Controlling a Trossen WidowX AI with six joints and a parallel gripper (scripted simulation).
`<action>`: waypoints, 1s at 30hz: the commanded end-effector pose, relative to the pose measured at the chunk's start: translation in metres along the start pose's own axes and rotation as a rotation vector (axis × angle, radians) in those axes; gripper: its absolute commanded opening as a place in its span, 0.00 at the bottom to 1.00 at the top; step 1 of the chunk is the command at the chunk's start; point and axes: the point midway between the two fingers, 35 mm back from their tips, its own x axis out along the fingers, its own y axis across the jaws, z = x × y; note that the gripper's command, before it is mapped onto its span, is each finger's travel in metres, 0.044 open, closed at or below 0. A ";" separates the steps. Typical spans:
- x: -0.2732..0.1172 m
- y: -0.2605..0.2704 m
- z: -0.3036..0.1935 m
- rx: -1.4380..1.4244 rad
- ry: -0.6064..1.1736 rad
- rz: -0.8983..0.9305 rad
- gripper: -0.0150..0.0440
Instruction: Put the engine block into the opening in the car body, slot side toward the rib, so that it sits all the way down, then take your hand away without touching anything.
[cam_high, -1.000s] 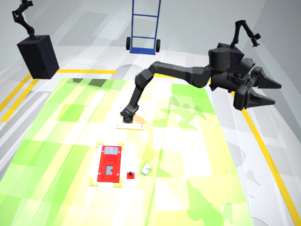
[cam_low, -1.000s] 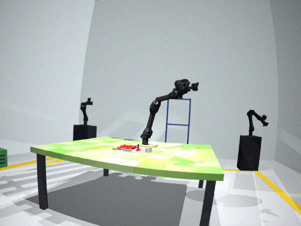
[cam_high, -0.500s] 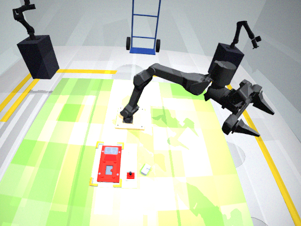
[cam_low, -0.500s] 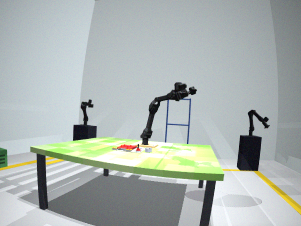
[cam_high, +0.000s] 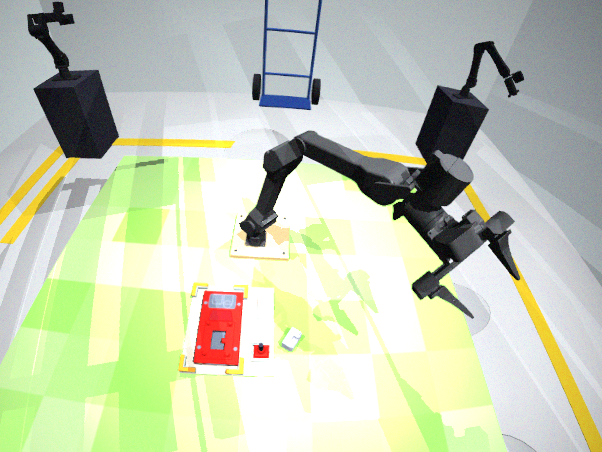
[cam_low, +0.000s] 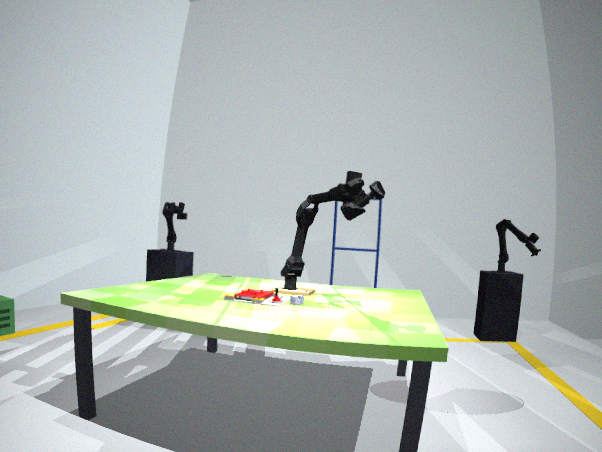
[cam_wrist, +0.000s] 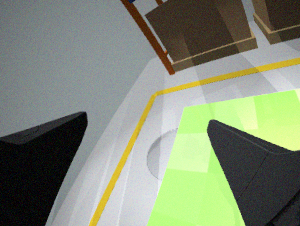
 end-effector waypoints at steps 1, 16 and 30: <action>0.003 -0.018 -0.006 0.068 0.040 -0.048 1.00; 0.001 -0.098 -0.030 0.394 0.155 -0.309 1.00; -0.019 -0.169 -0.051 0.716 0.188 -0.592 1.00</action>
